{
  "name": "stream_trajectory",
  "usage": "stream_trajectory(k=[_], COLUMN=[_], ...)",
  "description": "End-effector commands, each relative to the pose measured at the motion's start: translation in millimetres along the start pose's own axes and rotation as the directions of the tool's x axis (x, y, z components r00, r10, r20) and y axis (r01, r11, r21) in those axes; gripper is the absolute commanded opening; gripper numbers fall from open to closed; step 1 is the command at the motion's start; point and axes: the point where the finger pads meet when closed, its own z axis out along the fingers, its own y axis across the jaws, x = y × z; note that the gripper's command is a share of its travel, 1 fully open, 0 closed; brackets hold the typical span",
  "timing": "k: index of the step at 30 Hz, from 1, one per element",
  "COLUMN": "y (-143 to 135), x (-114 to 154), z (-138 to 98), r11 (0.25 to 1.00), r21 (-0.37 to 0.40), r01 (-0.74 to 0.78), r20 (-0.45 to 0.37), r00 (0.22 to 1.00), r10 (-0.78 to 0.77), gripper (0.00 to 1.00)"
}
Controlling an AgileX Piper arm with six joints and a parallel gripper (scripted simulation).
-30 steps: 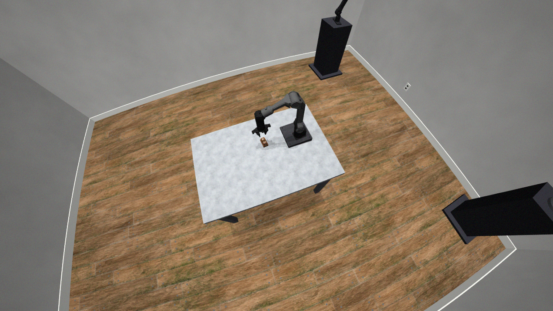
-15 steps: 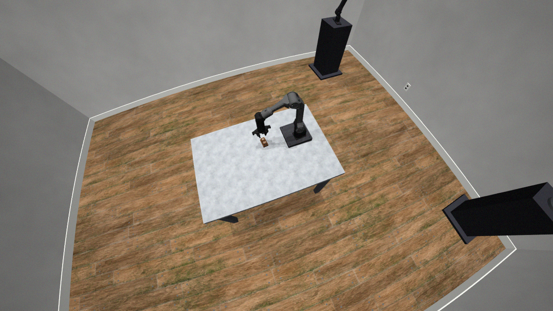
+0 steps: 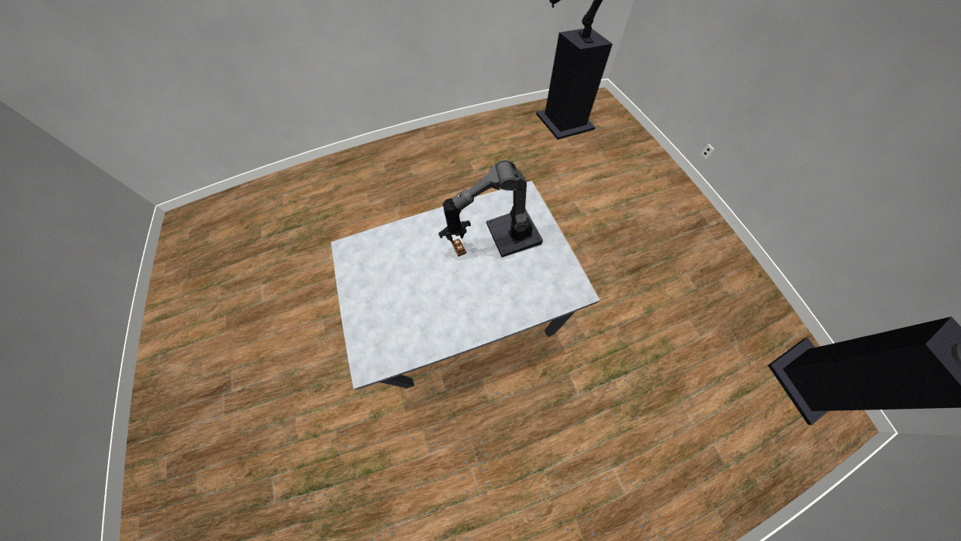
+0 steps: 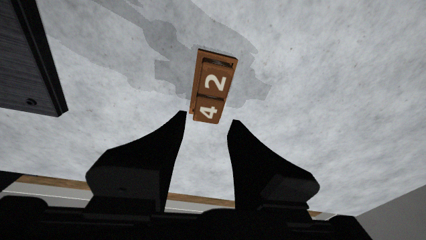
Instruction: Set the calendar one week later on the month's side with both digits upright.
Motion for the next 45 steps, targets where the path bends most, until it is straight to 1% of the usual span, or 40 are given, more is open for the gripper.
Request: stream_trajectory(k=[1,16,45], y=[0.9,0.4,0.4], x=[0.2,0.4,0.4], z=[4.8,15.4,15.7], r11=[1.0,1.0,1.0], r21=[-0.005,-0.004,-0.003], r01=[-0.002,-0.001,-0.001], r20=[0.0,0.0,0.0], r00=[1.0,1.0,1.0], r10=[0.002,0.001,0.001], gripper=[0.59,0.59,0.59])
